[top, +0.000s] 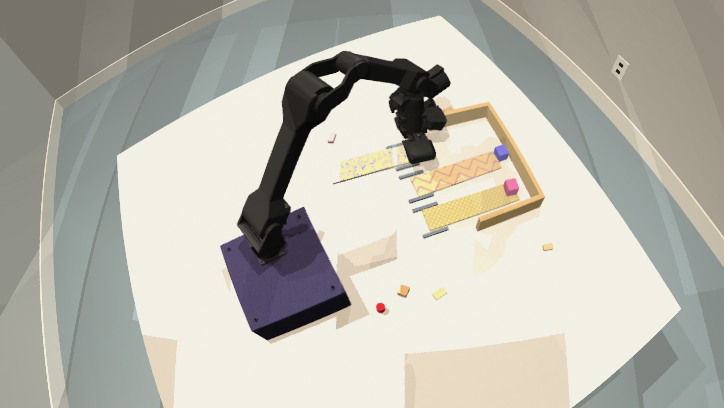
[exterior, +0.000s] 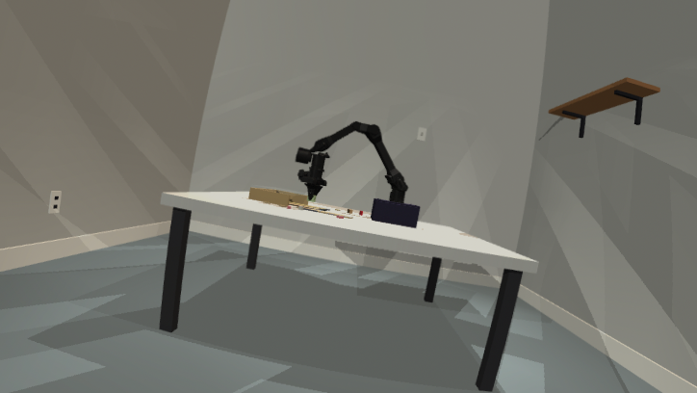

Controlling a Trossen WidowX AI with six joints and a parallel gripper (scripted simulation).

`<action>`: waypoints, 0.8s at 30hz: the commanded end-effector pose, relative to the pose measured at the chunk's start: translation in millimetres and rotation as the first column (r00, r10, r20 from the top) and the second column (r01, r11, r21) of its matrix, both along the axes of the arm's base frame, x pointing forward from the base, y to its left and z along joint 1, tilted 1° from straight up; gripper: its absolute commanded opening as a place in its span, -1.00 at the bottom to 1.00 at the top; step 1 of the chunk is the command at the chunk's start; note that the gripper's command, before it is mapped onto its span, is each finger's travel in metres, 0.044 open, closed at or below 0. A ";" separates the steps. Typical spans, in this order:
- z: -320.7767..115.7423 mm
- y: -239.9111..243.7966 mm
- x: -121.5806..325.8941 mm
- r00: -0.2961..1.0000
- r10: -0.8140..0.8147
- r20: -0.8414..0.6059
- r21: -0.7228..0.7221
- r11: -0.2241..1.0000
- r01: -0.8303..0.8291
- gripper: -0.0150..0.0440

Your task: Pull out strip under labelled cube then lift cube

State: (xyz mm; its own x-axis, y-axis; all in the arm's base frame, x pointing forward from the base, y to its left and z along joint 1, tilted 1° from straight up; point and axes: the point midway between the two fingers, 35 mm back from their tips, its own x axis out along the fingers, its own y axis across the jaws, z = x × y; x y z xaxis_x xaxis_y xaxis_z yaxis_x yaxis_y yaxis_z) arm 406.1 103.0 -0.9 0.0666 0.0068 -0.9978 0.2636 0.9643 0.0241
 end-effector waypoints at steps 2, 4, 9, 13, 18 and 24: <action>6.9 -4.7 -19.6 1.000 0.006 -0.009 0.001 1.000 -0.006 -0.49; 8.0 -5.3 -22.1 1.000 0.007 -0.009 0.001 1.000 -0.007 -0.49; 8.1 -7.2 -29.8 1.000 0.007 -0.010 0.001 1.000 -0.007 -0.49; 7.9 -10.5 -42.6 1.000 0.007 -0.012 0.000 1.000 -0.007 -0.49; 7.0 -14.7 -59.1 1.000 0.007 -0.013 0.000 1.000 -0.007 -0.49; 5.2 -19.9 -79.6 1.000 0.007 -0.015 -0.001 1.000 -0.007 -0.49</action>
